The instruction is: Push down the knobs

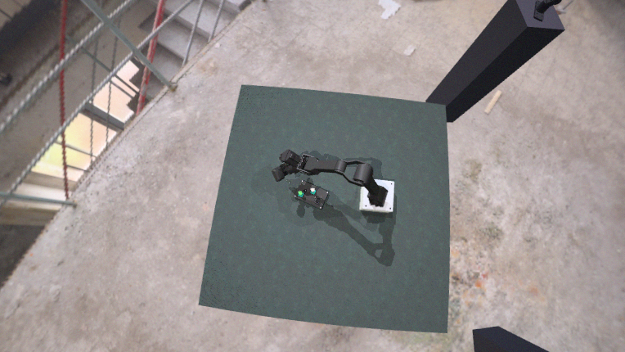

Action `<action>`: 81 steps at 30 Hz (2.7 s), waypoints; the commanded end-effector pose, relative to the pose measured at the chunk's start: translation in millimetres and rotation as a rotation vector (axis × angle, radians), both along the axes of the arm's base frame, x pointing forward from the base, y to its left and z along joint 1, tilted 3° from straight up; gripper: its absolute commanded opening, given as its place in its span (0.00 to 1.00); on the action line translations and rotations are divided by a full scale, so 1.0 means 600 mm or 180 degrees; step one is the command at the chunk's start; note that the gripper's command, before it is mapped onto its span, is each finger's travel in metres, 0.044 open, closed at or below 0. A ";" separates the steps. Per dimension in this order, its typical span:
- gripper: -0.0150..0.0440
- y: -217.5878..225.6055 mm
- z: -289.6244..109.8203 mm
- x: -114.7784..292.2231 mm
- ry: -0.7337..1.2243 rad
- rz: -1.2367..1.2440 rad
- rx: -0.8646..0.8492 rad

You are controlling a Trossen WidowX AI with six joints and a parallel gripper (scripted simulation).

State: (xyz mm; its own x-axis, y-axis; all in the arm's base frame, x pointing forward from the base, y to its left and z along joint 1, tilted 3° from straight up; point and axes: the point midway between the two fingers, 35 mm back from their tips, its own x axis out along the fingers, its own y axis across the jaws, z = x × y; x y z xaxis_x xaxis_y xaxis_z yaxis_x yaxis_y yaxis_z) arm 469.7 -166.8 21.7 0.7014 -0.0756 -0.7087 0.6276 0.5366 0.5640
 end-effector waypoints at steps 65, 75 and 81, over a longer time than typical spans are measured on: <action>0.25 0.140 0.041 -0.173 0.1217 0.6382 -0.3119; 0.25 0.158 0.057 -0.208 0.1017 0.7476 -0.3327; 0.25 0.167 0.067 -0.230 0.0815 0.8138 -0.3414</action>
